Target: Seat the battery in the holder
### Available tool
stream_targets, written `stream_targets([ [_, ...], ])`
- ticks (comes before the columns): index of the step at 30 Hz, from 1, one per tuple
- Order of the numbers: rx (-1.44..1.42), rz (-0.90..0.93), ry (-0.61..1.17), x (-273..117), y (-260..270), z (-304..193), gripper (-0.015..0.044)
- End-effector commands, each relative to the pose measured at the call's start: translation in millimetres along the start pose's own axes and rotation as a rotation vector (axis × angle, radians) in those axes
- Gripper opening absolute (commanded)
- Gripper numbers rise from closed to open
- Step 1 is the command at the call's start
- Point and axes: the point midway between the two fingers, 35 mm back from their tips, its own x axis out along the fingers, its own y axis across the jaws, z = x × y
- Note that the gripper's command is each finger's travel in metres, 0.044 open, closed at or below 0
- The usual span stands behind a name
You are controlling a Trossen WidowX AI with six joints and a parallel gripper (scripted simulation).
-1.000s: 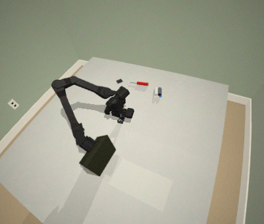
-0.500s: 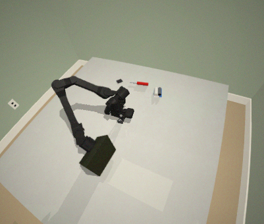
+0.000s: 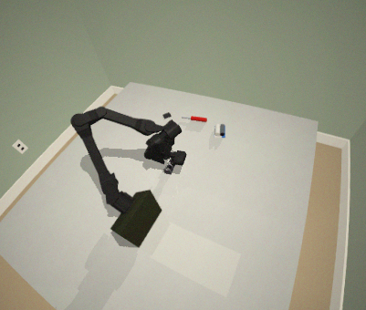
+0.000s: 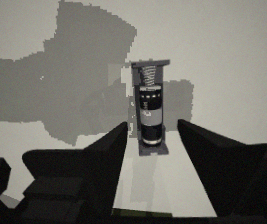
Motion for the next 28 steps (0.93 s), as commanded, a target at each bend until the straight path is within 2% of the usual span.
stream_targets([
  [1, -0.009, -0.015, -0.012, -27, -4, 6, 0.0339],
  [5, -0.013, -0.015, -0.011, -61, -4, 7, 0.044],
  [28, -0.014, -0.015, -0.011, -66, -5, 7, 0.044],
])
